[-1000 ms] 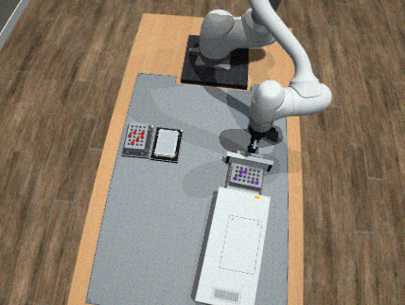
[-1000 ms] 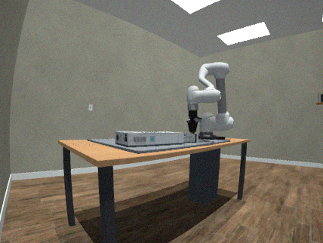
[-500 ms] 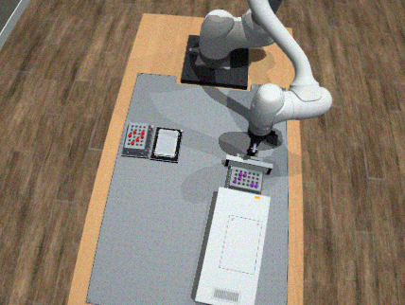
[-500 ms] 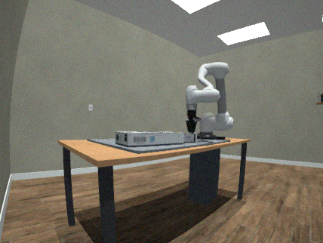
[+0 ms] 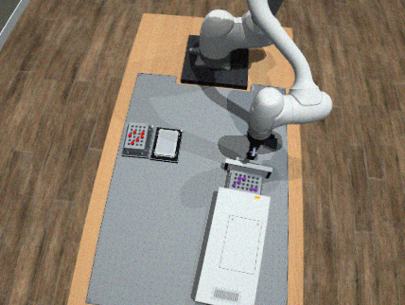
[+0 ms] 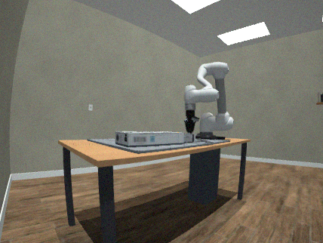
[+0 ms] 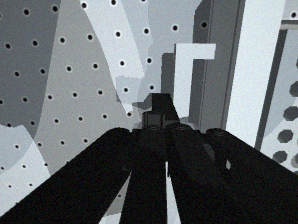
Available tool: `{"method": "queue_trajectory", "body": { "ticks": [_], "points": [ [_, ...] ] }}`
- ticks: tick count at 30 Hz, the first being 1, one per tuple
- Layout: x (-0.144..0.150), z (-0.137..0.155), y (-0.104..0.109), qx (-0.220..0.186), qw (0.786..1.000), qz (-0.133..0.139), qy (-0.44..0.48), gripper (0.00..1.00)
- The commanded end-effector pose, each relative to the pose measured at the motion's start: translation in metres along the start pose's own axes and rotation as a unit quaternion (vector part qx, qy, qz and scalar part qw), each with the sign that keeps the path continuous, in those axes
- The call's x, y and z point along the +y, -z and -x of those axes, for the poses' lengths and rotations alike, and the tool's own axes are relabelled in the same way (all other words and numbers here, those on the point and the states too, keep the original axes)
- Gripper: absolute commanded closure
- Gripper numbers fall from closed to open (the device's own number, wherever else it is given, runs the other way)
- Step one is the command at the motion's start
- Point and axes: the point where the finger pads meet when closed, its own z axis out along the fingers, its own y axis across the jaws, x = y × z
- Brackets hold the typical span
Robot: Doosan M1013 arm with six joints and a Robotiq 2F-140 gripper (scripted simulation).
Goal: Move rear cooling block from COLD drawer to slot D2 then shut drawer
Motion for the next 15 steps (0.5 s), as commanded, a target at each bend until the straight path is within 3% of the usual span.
{"method": "queue_trajectory", "body": {
  "ticks": [1,15],
  "points": [
    [0.006,0.0,0.001,0.0,1.0,0.001,0.0,0.9],
    [0.021,0.0,0.001,0.0,1.0,0.001,0.0,0.9]
  ]
}}
